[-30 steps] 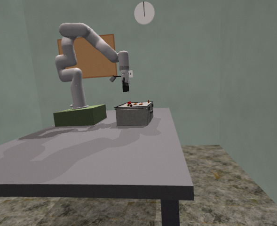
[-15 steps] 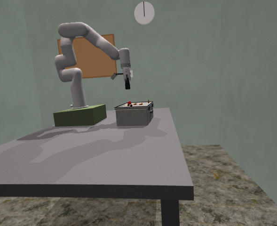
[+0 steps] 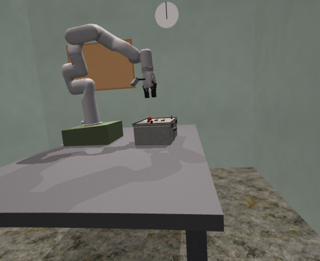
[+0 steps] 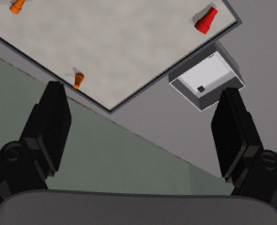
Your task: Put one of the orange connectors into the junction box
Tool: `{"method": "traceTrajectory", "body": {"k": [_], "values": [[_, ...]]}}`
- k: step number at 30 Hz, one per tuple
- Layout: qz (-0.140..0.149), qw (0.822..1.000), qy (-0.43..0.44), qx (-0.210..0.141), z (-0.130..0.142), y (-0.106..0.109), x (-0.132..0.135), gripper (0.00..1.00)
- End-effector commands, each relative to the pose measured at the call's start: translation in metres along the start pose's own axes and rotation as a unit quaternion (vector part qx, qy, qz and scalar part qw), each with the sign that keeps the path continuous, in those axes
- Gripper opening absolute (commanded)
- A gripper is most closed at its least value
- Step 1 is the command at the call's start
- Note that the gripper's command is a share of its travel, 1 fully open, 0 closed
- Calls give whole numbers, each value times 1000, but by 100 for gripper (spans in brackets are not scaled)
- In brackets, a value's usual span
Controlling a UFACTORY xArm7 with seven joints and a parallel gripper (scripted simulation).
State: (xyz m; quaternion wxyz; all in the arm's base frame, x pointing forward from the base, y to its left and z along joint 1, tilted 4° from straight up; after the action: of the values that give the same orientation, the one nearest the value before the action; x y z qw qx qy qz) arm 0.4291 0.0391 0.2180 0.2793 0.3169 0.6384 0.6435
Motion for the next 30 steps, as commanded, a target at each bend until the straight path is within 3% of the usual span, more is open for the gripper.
{"method": "traceTrajectory", "body": {"k": [1, 5, 6, 13, 20, 30], "values": [[8, 995, 95, 5, 5, 15, -14, 100], [8, 992, 125, 5, 5, 19, -20, 100], [8, 986, 168, 6, 6, 24, -27, 100], [7, 965, 263, 8, 5, 33, -47, 100], [9, 933, 361, 14, 1, 40, -70, 100], [10, 920, 391, 16, 0, 42, -79, 100]]}}
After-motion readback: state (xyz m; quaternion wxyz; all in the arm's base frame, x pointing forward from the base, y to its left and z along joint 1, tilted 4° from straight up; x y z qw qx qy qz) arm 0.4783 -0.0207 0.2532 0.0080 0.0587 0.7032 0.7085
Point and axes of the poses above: the point where the finger pads meet when closed, its own y axis back along the fingers, its own x axis across the jaws, z = x × y, the point moved 8 cm from there along y, back along the fingers, and after that the axes turned 5 degrees about -y, right-handed, at the moved point
